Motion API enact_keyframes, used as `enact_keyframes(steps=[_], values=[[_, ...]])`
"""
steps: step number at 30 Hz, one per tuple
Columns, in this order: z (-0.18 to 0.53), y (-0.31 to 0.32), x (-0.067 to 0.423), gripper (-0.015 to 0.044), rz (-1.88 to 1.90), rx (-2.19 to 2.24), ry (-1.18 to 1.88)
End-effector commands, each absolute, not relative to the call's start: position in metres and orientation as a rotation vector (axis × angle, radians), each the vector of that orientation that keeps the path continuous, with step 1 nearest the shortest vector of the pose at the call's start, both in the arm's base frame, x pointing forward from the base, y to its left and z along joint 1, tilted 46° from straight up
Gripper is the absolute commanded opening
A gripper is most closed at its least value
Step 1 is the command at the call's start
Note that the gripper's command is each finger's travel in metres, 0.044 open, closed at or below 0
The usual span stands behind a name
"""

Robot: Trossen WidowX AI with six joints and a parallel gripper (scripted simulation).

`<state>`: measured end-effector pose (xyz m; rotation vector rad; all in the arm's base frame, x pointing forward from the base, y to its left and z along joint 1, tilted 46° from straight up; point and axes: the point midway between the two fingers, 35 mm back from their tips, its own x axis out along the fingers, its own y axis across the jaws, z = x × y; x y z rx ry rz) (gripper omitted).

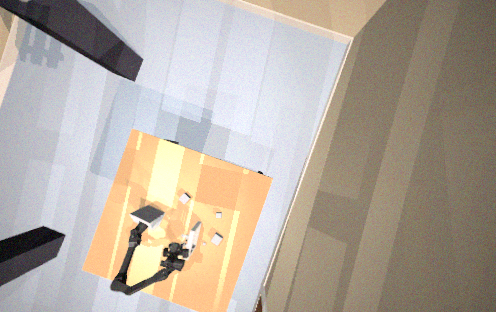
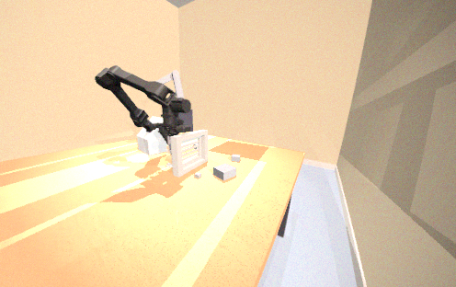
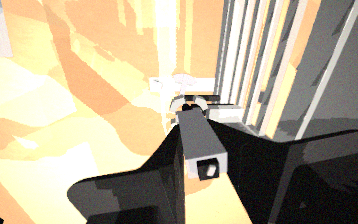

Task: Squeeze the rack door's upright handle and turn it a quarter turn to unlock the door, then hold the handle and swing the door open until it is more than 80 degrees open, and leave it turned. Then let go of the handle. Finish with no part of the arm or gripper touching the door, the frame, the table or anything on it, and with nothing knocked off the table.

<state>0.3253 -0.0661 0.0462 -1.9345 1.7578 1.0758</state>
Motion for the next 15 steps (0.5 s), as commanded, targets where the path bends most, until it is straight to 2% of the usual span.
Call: enact_keyframes(steps=[1,15], values=[[0.046,-0.066,0.325,0.0013,1.075,-1.934,1.757],[0.044,-0.063,0.313,0.0013,0.792,-1.769,1.798]])
